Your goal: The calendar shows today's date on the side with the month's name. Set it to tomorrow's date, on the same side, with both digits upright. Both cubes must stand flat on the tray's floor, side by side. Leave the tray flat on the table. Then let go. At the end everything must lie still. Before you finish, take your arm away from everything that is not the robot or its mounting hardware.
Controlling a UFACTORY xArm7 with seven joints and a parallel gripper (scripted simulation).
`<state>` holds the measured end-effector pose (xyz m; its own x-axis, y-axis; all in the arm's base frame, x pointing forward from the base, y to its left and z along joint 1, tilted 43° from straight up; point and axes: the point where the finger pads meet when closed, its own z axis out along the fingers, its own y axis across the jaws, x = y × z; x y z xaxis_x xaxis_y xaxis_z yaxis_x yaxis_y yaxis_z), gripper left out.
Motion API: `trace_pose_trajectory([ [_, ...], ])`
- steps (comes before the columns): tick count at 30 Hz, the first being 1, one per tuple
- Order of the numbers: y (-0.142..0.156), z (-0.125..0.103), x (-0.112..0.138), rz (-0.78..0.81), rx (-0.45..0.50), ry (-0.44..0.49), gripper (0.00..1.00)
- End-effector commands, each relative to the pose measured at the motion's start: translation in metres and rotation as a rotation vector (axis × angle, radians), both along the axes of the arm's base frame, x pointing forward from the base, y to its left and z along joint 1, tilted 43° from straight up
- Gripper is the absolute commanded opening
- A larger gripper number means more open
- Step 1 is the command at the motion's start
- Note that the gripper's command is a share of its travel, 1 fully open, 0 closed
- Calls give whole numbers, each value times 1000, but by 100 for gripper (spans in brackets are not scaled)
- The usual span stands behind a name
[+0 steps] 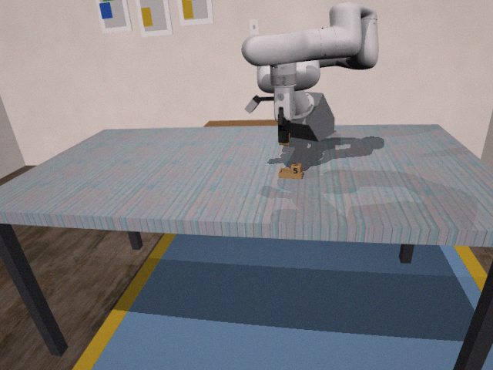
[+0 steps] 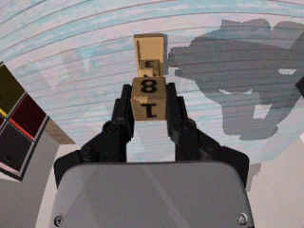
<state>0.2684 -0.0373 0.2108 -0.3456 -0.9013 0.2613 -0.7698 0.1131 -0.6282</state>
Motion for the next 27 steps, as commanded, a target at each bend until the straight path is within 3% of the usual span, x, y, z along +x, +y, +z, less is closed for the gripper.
trace_pose_trajectory([
  [1, -1, -2, 2, 2, -1, -2, 27],
  [27, -24, -46, 36, 2, -1, -2, 27],
])
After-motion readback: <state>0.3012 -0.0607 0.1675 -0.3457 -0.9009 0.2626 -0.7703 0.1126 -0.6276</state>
